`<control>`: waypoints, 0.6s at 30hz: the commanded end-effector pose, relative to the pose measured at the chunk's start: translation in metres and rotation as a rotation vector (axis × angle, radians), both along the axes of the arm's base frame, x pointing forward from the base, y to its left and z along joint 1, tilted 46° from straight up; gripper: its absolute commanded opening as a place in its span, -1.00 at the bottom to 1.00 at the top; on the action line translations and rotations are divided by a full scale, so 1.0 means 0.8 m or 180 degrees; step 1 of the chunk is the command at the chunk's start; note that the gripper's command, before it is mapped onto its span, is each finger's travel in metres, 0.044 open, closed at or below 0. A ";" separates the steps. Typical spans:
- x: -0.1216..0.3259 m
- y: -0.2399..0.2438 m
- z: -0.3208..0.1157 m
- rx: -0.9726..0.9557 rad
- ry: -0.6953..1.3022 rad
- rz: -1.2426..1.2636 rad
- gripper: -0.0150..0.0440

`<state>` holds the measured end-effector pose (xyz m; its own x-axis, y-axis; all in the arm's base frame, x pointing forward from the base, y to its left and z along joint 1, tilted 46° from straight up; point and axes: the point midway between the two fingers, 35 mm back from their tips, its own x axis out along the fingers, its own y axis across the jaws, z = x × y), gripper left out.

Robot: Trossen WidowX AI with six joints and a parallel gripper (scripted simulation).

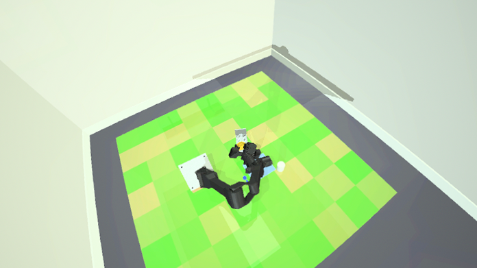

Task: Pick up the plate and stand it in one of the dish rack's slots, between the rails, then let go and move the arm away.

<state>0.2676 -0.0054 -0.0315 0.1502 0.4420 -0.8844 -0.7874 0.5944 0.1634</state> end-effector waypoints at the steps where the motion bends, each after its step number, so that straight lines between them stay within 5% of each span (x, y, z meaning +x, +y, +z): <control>1: -0.001 -0.004 0.001 0.0079 -0.0256 0.0163 -0.49; 18: -0.004 -0.028 0.014 0.0064 -0.1645 0.0936 -0.49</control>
